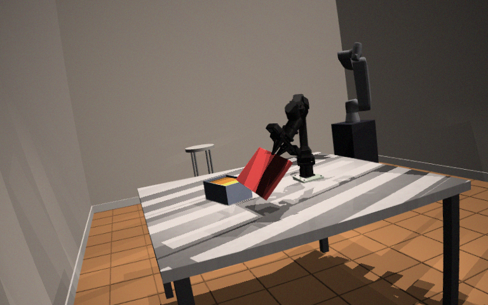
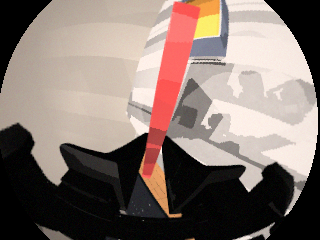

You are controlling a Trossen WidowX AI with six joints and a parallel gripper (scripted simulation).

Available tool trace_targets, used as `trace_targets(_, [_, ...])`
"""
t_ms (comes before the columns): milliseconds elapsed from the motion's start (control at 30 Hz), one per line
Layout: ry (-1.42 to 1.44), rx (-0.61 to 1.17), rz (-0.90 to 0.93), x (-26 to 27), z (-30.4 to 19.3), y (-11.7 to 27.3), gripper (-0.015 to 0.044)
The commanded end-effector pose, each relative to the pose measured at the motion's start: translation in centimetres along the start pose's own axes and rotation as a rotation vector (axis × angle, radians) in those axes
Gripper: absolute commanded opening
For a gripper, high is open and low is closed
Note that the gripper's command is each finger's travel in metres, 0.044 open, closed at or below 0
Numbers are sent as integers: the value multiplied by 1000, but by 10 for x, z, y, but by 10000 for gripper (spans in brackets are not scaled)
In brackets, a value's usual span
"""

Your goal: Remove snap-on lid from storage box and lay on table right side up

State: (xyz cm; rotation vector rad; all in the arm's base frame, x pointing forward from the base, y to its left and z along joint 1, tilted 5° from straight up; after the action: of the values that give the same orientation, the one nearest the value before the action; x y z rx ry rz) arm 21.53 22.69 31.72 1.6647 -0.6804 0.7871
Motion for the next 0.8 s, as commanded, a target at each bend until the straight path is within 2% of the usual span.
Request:
trace_targets(0, [-5,-5,5,-3,1,-2,0])
trace_targets(767, [-5,-5,5,-17,2,-14,0])
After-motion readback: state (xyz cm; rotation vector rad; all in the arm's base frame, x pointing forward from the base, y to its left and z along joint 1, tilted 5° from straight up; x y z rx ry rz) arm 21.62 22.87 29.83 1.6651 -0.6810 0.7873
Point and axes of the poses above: the point midway between the two fingers, 35 mm back from their tips, its own y axis back along the fingers, its own x axis across the jaws, z = x × y, the point moved 10 cm from there along y, back along the fingers, and after that the axes turned 5 degrees about -y, right-handed, at the moved point
